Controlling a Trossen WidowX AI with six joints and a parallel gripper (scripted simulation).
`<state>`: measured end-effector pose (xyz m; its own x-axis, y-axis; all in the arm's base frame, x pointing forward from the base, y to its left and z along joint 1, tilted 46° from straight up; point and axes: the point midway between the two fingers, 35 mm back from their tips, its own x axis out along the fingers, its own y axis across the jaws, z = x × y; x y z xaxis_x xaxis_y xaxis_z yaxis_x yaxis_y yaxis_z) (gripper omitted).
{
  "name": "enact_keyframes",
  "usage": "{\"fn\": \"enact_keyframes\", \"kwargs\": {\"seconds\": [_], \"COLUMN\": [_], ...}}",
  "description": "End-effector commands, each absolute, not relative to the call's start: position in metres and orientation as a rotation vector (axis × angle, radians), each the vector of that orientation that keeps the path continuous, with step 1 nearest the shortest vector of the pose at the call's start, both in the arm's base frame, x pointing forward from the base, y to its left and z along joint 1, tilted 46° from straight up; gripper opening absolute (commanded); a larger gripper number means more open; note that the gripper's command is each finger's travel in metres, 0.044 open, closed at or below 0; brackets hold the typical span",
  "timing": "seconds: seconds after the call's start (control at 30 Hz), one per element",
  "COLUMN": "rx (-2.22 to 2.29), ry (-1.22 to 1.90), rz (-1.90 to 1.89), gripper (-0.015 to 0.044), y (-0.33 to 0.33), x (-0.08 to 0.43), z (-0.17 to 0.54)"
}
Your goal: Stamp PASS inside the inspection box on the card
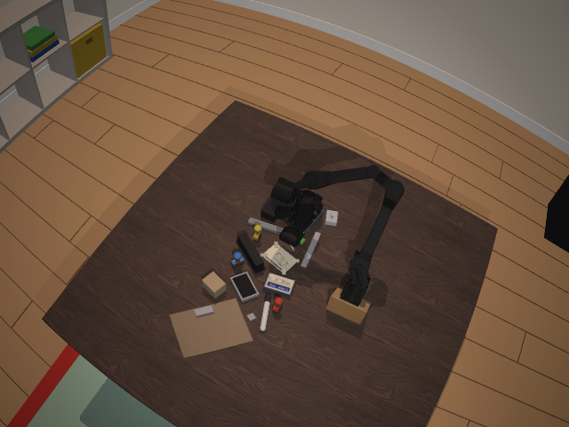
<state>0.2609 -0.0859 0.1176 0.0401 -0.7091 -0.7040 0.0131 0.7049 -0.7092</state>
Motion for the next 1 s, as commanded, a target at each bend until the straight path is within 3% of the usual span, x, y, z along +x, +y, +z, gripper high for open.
{"fn": "enact_keyframes", "kwargs": {"seconds": [0.0, 0.3, 0.43, 0.73, 0.8, 0.97], "rx": [-0.624, -0.626, -0.618, -0.618, -0.618, -0.617], "ry": [1.438, 1.438, 1.439, 1.439, 1.439, 1.439], "rz": [-0.609, -0.612, -0.614, -0.614, -0.614, -0.613], "gripper": [0.0213, 0.0213, 0.0108, 0.0048, 0.0, 0.0], "y": [-0.0913, -0.0991, -0.0972, -0.0972, -0.0969, -0.0952], "x": [0.2605, 0.2595, 0.2596, 0.2596, 0.2596, 0.2599], "z": [0.1134, 0.1068, 0.1081, 0.1081, 0.1084, 0.1098]}}
